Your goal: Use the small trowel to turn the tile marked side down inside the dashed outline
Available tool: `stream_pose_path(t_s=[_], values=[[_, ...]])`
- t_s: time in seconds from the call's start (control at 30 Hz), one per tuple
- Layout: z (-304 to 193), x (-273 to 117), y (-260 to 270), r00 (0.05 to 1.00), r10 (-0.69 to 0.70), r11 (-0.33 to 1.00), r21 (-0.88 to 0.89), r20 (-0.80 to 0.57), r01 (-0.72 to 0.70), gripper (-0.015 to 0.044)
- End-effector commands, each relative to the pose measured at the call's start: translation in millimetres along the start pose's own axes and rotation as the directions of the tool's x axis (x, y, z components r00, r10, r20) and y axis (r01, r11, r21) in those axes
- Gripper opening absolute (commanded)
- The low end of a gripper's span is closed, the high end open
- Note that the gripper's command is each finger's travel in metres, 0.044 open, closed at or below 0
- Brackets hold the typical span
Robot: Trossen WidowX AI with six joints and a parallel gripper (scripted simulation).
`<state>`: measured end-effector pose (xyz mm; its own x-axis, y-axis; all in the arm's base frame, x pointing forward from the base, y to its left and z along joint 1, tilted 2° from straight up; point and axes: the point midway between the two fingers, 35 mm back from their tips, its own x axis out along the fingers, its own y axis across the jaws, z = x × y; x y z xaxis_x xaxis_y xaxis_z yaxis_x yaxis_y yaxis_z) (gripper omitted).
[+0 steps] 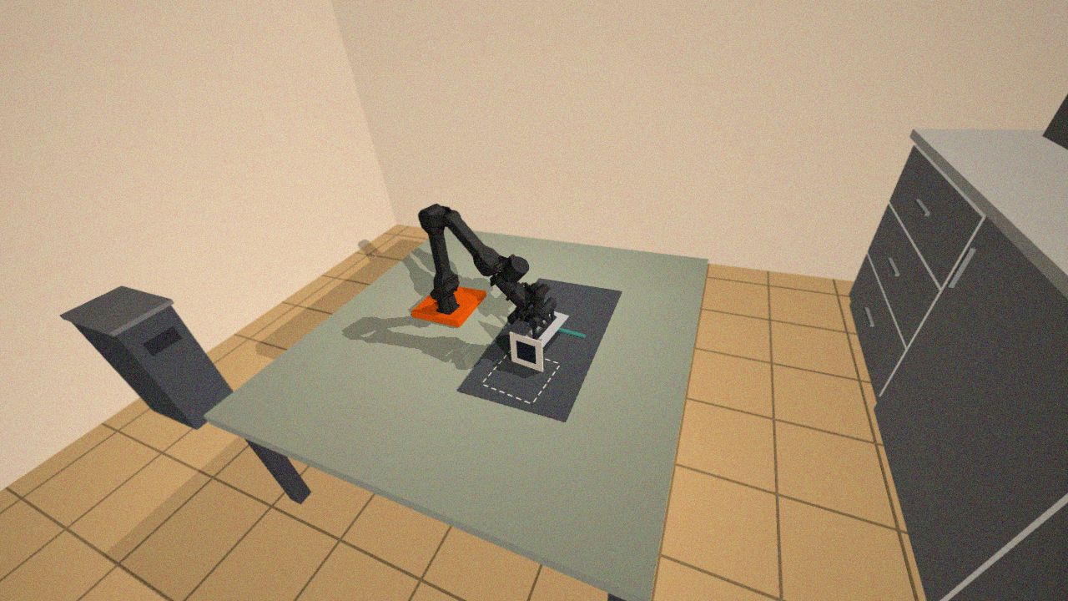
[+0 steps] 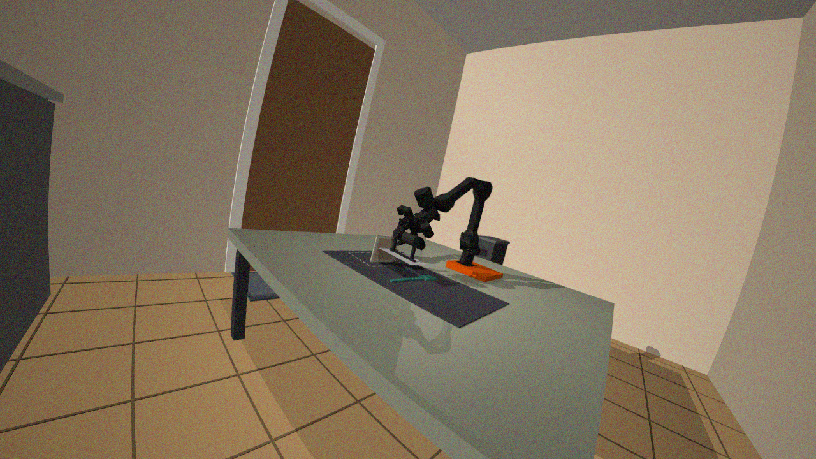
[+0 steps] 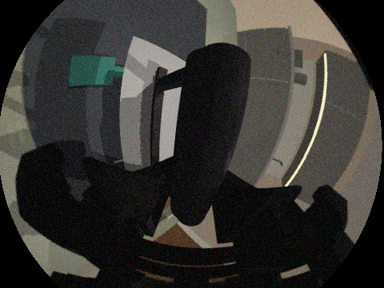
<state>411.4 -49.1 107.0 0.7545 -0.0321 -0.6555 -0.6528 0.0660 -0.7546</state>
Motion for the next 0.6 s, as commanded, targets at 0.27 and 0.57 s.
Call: stream_pose_path(t_s=[0.27, 0.57], values=[[-13, 3, 1, 1.0, -0.016, 1.0, -0.006, 0.004, 0.016, 0.0], [-29, 12, 12, 1.0, -0.016, 1.0, -0.007, 0.003, 0.016, 0.0]])
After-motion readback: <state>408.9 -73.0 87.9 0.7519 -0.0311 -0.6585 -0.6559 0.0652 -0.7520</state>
